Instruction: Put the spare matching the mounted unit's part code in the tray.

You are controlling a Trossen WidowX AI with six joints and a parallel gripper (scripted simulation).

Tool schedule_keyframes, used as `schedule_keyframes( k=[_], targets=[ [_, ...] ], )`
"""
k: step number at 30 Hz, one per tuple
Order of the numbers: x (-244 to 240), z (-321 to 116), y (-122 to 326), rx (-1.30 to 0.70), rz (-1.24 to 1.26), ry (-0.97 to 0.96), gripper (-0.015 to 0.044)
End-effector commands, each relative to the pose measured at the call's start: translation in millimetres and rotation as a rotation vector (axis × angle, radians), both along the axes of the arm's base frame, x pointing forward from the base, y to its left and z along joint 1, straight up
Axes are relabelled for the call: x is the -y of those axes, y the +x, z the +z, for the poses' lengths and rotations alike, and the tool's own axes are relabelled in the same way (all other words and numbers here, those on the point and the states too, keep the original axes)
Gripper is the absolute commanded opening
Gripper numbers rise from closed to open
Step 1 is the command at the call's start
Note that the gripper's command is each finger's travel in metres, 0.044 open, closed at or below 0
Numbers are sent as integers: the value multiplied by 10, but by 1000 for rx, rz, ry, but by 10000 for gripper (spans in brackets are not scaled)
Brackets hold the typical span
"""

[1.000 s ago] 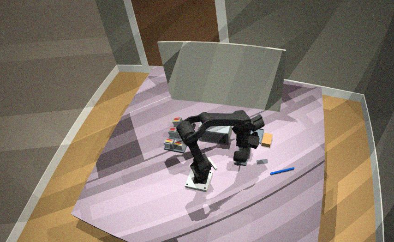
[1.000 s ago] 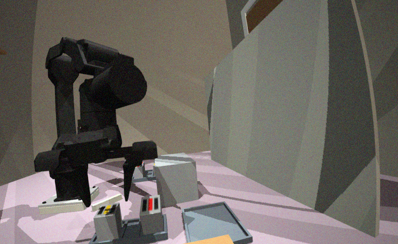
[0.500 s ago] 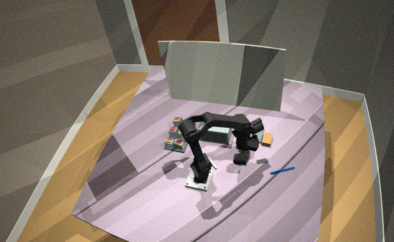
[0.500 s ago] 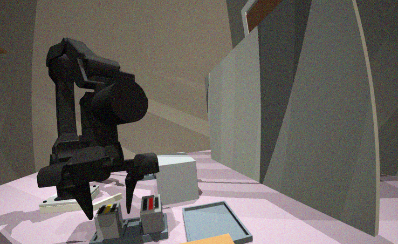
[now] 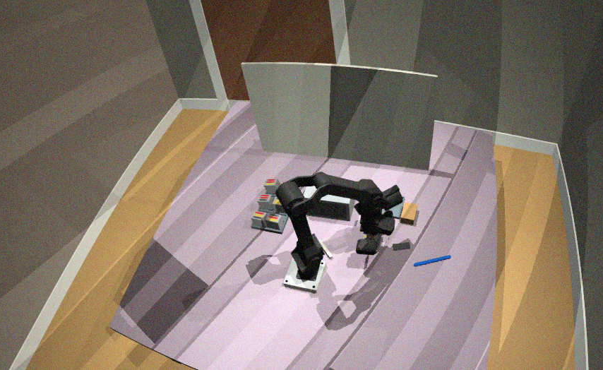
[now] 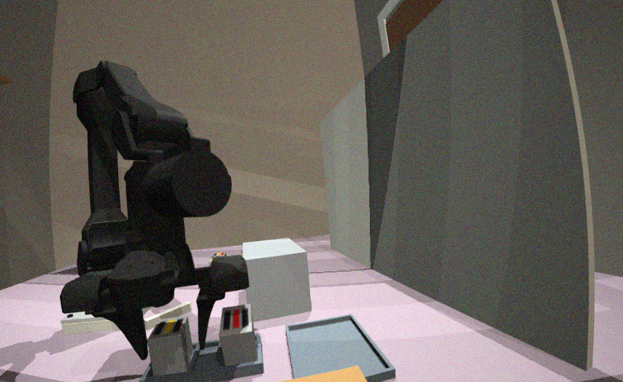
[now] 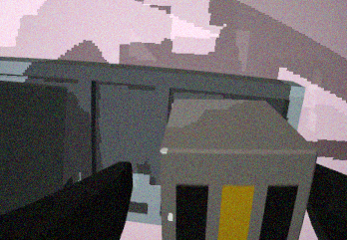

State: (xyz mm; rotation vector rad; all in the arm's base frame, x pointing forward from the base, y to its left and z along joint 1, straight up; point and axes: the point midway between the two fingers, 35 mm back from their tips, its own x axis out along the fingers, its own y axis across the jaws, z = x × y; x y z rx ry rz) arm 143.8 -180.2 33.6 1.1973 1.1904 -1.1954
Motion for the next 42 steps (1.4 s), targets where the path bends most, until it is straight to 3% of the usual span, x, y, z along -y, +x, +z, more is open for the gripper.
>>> schedule_keyframes(
  k=[1,4,10,17,21,30,42],
  targets=[
    [-5,-28,-9,-5,-5,1,300],
    [-5,-28,-9,-5,-5,1,300],
    [-6,-16,-4,-2,0,3,143],
    [-6,-16,-4,-2,0,3,96],
    [-6,-16,-4,-2,0,3,0],
    [-1,20,-1,-2,0,2,0],
    [-3,690,-8,-5,-5,1,0]
  ],
)
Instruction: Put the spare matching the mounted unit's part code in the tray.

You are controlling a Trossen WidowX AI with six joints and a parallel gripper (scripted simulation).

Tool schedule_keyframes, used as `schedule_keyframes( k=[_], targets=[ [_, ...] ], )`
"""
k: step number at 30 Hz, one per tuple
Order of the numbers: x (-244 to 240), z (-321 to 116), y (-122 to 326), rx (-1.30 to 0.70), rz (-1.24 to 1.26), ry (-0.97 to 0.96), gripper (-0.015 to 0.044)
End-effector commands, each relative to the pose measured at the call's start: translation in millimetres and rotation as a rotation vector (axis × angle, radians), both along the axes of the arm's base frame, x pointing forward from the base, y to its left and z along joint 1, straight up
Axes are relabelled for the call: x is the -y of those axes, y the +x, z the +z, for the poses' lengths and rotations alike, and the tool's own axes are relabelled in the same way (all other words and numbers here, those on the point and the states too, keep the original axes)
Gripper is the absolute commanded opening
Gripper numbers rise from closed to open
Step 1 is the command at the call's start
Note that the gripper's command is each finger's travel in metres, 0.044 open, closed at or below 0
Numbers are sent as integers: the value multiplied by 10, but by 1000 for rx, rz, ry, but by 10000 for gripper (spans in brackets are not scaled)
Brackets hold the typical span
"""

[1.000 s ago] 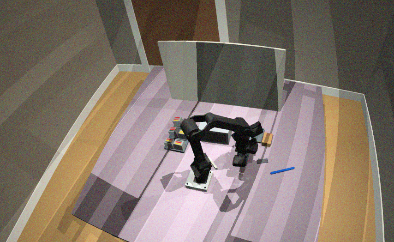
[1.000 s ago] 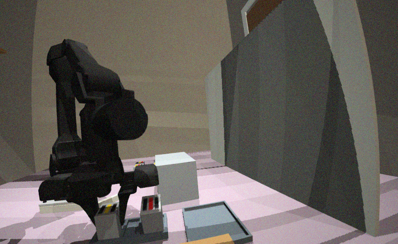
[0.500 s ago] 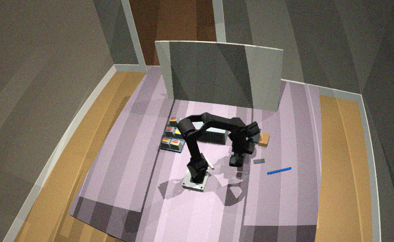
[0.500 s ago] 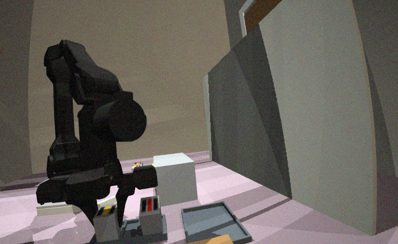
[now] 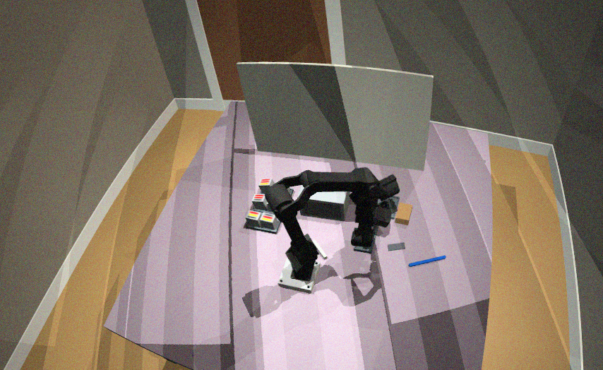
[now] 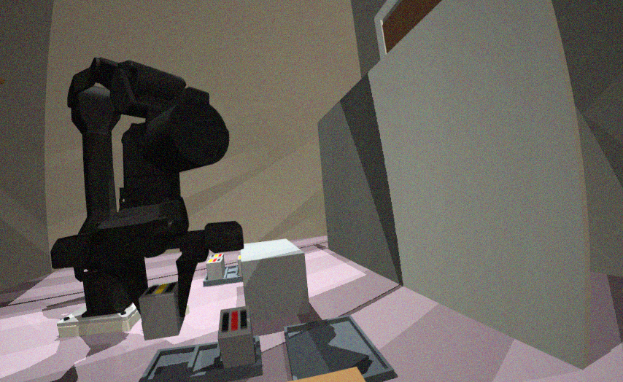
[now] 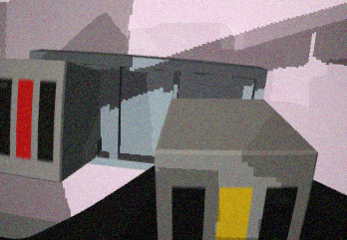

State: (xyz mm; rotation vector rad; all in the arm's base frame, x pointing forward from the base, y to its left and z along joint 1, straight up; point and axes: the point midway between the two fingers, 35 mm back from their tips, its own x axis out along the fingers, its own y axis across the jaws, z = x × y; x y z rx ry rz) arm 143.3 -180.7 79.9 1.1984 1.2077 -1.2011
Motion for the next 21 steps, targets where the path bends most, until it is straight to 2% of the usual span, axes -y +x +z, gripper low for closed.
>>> schedule_keyframes(
  k=[1,12,21],
  targets=[
    [-14,274,-7,9,-5,-9,0],
    [-21,280,-16,3,0,-4,0],
    [33,619,25,6,-2,-6,0]
  ],
)
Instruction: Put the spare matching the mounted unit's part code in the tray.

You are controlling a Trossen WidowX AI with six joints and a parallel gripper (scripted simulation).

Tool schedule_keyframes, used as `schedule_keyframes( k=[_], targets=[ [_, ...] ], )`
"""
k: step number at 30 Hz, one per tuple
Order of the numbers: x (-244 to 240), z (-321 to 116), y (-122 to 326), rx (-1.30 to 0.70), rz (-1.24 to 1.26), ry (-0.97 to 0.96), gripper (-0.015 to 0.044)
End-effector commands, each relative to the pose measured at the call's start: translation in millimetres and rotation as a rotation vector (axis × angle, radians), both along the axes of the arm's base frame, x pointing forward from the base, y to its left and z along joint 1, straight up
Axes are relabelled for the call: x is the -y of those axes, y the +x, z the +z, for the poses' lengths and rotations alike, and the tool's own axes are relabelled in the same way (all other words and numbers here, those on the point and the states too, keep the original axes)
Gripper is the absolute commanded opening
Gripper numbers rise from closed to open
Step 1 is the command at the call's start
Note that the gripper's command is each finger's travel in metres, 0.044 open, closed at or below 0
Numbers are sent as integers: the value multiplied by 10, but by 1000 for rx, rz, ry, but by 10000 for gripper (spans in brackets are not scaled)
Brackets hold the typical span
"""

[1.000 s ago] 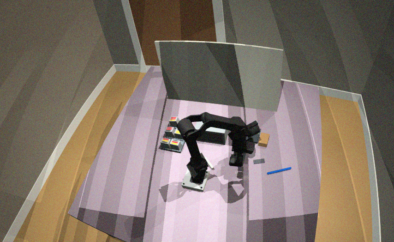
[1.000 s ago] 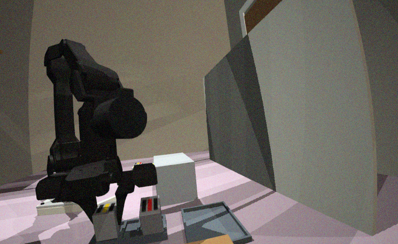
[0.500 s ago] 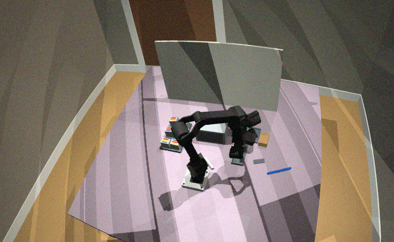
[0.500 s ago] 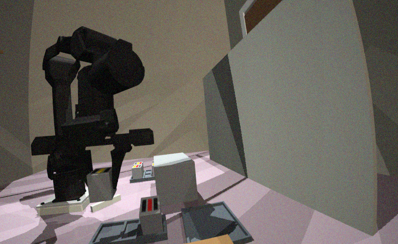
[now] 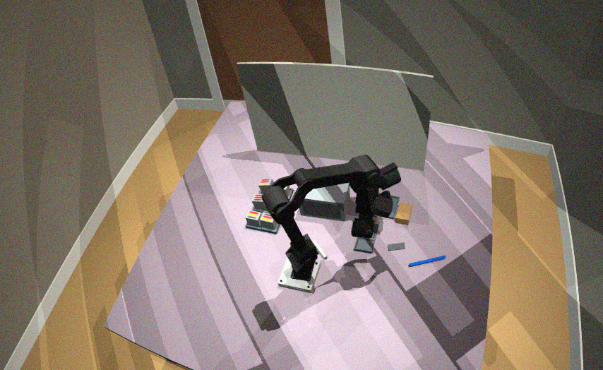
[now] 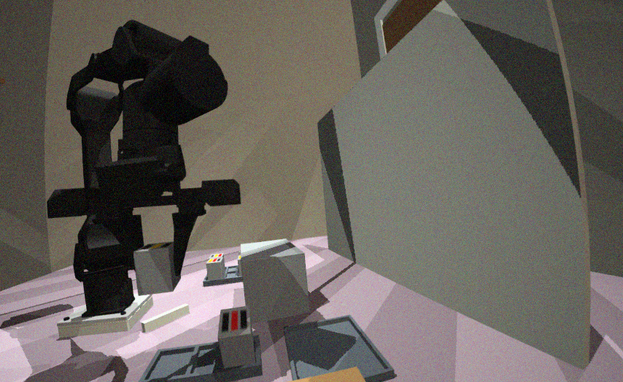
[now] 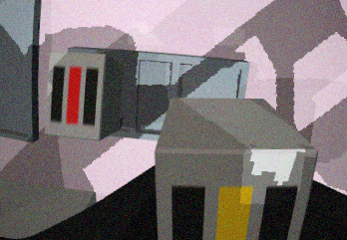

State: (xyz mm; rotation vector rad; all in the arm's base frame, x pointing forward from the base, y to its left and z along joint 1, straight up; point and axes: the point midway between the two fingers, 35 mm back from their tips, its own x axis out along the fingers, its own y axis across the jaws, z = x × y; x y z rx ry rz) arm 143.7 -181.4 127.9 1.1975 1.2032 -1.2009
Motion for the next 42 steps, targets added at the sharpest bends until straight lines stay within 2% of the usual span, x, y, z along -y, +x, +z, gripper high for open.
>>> schedule_keyframes(
  k=[1,10,15,42],
  targets=[
    [31,180,24,4,-2,-3,0],
    [46,538,34,6,-5,-6,0],
    [58,573,58,7,-5,-6,0],
    [336,700,1193,16,-5,-8,0]
  ],
)
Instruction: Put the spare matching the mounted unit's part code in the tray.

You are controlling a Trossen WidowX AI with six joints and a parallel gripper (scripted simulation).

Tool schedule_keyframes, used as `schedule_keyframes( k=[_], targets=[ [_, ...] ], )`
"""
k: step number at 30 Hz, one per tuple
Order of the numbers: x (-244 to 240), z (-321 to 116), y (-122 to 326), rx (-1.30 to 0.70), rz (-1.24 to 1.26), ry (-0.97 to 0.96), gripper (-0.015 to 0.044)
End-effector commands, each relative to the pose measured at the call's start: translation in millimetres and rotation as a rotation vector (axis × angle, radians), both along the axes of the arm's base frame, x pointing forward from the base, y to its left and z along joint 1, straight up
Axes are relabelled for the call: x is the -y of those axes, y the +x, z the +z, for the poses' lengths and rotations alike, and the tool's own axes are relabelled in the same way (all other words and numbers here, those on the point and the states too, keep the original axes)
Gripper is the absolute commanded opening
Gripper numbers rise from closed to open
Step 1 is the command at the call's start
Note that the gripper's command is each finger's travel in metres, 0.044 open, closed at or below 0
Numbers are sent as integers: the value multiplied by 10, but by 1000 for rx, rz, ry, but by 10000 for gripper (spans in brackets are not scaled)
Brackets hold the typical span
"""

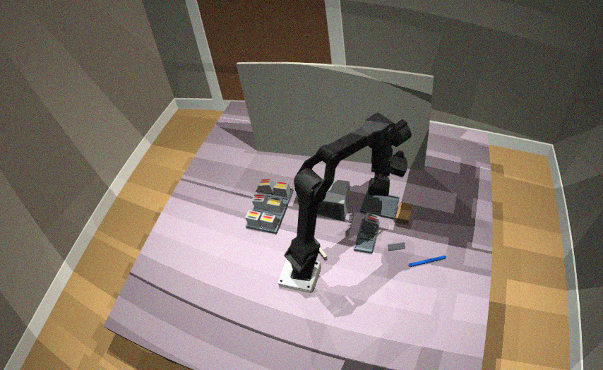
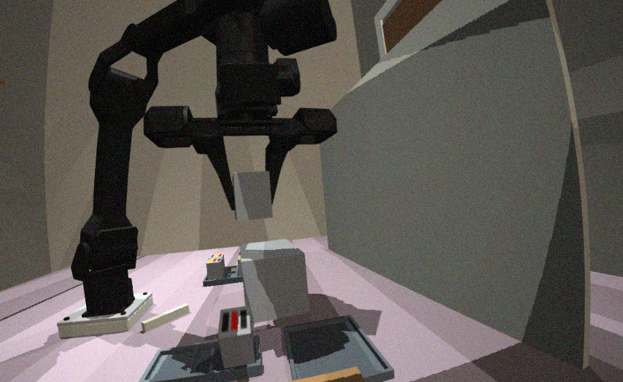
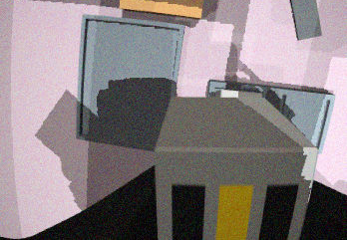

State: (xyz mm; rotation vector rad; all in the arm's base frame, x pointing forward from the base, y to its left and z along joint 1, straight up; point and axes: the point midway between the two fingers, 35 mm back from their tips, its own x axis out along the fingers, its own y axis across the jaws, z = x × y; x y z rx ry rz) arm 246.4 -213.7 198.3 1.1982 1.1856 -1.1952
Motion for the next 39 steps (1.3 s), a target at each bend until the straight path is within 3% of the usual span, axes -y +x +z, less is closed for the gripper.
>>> schedule_keyframes(
  k=[1,13,39],
  targets=[
    [14,-7,211,2,-4,1,0],
    [-14,-79,720,6,-4,2,0],
    [2,-216,759,7,-4,2,0]
  ],
)
